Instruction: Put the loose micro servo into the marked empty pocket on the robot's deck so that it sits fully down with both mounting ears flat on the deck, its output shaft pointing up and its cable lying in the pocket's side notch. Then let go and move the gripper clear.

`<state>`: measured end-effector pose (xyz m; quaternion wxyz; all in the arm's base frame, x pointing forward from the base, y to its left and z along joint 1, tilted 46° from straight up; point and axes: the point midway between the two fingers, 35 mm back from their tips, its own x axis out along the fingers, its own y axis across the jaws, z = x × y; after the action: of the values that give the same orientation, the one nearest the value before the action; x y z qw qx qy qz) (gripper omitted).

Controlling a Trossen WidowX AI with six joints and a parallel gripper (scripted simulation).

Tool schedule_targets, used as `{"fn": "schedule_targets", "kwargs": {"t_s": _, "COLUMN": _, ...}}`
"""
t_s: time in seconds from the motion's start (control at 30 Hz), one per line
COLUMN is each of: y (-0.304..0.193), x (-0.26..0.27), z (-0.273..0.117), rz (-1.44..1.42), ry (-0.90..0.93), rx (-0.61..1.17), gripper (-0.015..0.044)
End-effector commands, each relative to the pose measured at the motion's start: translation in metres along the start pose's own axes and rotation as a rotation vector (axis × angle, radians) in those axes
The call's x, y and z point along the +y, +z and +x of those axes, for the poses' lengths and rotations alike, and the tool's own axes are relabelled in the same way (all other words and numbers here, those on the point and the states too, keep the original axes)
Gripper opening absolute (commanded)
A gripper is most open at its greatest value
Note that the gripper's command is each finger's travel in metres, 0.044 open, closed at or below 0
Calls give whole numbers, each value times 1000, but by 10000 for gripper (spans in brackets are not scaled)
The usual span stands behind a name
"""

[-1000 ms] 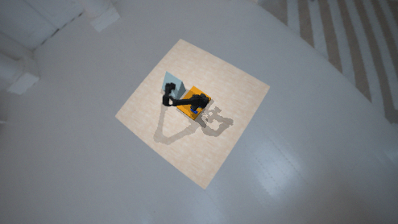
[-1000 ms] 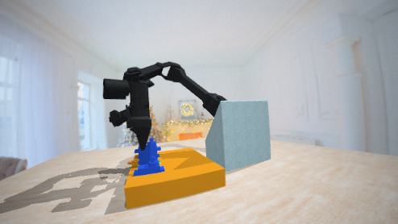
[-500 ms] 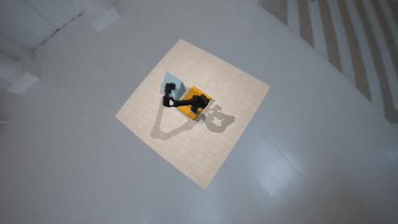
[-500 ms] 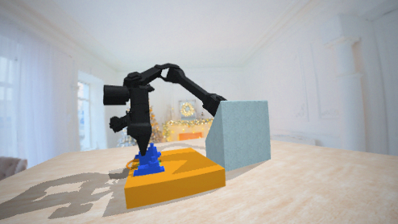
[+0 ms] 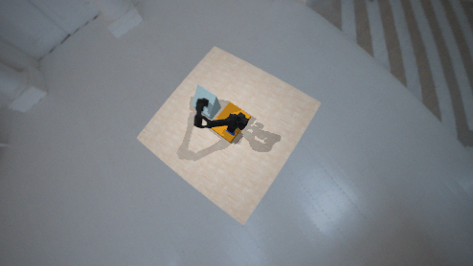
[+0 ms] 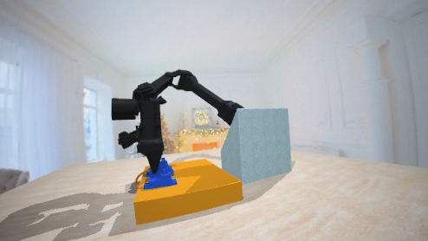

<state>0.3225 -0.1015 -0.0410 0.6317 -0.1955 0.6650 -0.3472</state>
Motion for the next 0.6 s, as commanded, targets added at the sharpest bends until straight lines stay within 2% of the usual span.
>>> {"fn": "schedule_targets", "kwargs": {"t_s": 0.0, "y": 1, "x": 1, "z": 3, "rz": -8, "ry": -4, "rx": -8, "gripper": 0}}
{"fn": "schedule_targets", "kwargs": {"t_s": 0.17, "y": 1, "x": 1, "z": 9, "rz": -8, "ry": -4, "rx": -8, "gripper": 0}}
{"fn": "schedule_targets", "kwargs": {"t_s": 0.4, "y": -1, "x": 1, "z": 8, "rz": -8, "ry": -4, "rx": -8, "gripper": 184}}
{"fn": "schedule_targets", "kwargs": {"t_s": 0.57, "y": -2, "x": 1, "z": -15, "rz": -8, "ry": -2, "rx": -8, "gripper": 187}}
